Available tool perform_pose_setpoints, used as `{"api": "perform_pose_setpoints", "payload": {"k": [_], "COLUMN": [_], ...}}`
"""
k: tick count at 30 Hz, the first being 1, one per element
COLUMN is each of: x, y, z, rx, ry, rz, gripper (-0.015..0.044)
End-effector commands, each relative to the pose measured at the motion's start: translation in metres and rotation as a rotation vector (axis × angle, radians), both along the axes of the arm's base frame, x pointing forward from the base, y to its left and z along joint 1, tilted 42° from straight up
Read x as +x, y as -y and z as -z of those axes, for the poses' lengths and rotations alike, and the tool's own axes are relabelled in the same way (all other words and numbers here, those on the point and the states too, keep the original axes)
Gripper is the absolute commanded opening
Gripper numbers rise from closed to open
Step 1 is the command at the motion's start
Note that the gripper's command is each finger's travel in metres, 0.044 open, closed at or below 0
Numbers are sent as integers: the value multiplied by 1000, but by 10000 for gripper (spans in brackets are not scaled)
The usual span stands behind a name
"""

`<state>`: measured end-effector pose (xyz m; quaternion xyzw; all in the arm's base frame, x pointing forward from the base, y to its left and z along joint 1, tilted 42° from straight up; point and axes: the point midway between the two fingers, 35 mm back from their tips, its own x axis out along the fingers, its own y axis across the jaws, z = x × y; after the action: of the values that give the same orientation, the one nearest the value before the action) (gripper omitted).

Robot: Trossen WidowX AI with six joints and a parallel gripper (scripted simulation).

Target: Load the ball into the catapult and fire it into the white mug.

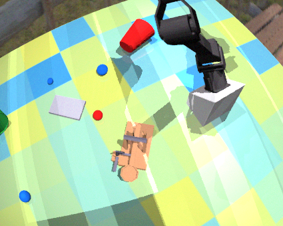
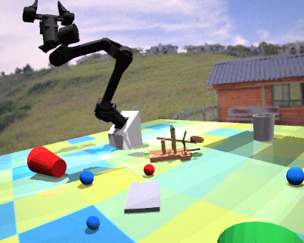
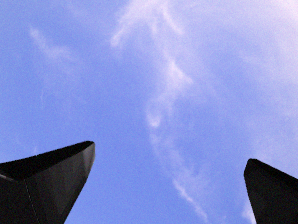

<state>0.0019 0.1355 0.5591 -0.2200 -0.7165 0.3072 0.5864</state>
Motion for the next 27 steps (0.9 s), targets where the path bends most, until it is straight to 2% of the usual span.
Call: {"api": "perform_pose_setpoints", "payload": {"k": [1,2,10,19,27], "x": [-1,-2,-47,-94,-112], "y": [0,2,41,113,178], "z": [0,-1,-16,-25,-22], "rx": [2,7,148,351,557], "ry": [1,6,114,225,309], "rz": [-1,-6,-118,-323,-430], "gripper": [426,440,440,440,440]}}
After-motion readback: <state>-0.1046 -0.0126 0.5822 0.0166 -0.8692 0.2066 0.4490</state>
